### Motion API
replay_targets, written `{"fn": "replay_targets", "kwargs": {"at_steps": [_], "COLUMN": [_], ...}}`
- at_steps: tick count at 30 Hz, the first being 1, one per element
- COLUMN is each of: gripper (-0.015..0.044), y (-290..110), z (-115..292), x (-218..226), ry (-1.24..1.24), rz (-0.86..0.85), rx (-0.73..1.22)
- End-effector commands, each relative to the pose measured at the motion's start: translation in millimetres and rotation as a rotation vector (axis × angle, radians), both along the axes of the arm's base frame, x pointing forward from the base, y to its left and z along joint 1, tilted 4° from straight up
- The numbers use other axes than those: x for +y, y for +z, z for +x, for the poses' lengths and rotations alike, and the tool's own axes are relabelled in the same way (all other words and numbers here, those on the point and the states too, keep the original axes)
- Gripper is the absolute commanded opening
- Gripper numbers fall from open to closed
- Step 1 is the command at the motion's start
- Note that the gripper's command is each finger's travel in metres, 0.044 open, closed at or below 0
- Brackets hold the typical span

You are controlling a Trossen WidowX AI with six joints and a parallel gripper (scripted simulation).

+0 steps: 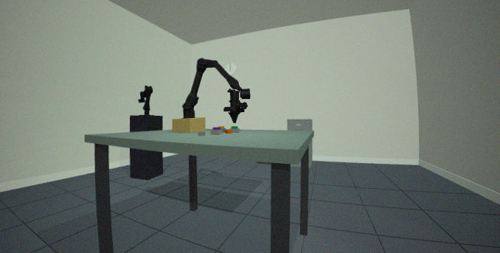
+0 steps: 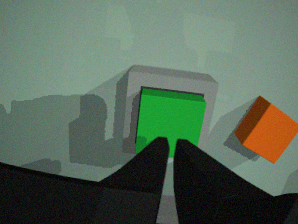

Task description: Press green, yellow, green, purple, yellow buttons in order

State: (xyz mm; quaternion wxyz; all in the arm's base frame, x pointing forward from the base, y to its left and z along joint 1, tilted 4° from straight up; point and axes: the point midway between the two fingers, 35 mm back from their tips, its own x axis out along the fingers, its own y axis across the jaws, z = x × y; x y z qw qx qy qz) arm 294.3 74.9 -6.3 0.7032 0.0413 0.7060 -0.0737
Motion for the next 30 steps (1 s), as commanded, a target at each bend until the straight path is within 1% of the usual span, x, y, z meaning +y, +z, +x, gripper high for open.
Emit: {"fn": "replay_targets", "kwargs": {"at_steps": [1,3,5,9,11,16,18,24,26,29,30], "gripper": [0.002,0.002,0.002,0.002,0.002,0.002,0.002,0.002,0.002,0.002,0.002], "y": [18.4,52.7,66.8,66.8,68.0,69.2,67.1,66.8,56.3,14.6,7.3], "z": [1.5,1.9,0.9,0.9,-8.3,-76.2,-94.3,-96.5,-95.6,-96.4,-97.4], "x": [0.8,2.6,2.9,2.9,4.6,9.4,8.6,8.4,8.4,6.3,5.6], "ry": [-0.002,-0.002,-0.002,-0.002,-0.002,-0.002,-0.002,-0.002,-0.002,-0.002,-0.002], "rz": [-0.004,-0.004,-0.004,-0.004,-0.003,-0.003,-0.003,-0.003,-0.003,-0.003,-0.003], "rx": [0.001,0.001,0.001,0.001,0.002,0.007,0.008,0.009,0.009,0.009,0.009]}}
